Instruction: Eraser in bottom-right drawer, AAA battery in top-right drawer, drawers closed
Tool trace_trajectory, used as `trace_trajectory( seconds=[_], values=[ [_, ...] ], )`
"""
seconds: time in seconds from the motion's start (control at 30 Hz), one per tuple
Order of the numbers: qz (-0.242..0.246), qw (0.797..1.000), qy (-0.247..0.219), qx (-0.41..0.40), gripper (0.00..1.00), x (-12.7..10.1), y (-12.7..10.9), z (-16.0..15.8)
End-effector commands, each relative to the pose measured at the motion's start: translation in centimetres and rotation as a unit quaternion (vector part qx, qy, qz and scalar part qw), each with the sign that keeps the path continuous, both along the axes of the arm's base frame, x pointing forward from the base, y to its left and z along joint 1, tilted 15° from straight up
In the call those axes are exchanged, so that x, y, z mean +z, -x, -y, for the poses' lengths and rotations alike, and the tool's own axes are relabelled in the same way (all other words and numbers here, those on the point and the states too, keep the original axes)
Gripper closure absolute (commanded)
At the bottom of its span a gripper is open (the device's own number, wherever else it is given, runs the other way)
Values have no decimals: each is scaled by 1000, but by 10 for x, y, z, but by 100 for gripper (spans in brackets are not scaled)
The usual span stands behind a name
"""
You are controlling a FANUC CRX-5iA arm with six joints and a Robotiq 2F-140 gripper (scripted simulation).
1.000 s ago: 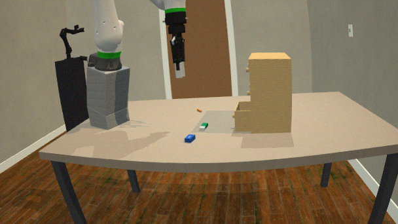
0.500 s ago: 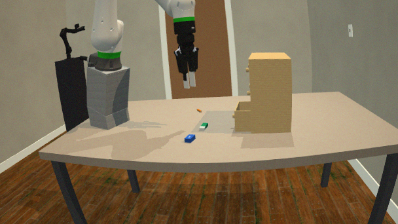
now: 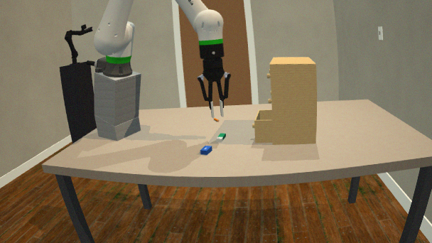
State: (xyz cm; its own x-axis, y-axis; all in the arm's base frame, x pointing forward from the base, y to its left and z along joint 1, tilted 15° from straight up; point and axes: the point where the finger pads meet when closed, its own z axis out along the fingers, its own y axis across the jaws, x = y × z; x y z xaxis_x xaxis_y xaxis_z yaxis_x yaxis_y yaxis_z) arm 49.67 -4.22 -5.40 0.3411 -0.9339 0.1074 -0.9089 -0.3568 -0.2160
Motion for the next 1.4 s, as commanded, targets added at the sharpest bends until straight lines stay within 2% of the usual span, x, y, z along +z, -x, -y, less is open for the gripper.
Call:
trace_trajectory(
  seconds=[0.0, 0.13, 1.03, 1.37],
  values=[
    [9, 990, -16, -138, 80, -17, -13, 4],
    [14, 977, -26, -213, 77, -18, -14, 4],
    [14, 977, -26, -213, 77, -21, -14, 4],
    [14, 977, -25, -213, 77, -41, -19, 6]
  ],
)
